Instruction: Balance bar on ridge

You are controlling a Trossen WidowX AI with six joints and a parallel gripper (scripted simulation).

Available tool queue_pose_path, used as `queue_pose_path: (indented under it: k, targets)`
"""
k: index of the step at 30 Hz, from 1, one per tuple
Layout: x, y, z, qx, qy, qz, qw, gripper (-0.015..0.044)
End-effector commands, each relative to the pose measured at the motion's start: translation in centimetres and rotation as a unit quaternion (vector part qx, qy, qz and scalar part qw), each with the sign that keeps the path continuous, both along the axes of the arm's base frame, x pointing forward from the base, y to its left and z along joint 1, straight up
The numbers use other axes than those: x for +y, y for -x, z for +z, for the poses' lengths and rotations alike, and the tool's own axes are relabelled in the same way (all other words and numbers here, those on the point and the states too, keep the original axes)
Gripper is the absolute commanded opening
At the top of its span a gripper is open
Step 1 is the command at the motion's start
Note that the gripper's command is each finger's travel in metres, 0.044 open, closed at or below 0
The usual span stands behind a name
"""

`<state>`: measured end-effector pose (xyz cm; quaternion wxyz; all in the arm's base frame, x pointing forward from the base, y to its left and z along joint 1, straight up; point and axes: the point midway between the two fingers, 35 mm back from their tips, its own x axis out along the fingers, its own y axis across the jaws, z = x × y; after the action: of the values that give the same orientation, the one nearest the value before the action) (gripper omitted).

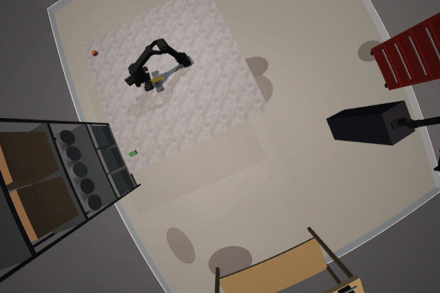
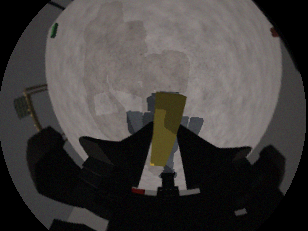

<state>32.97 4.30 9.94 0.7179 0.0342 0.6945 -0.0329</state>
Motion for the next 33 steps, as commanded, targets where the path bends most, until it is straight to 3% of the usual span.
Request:
queue_pose_path:
  k: [1,33]
  targets:
    - [0.06,0.07,-0.11,0.002,-0.002,0.0,1.0,0.0]
    - [0.07,0.07,-0.37,0.002,-0.002,0.0,1.0,0.0]
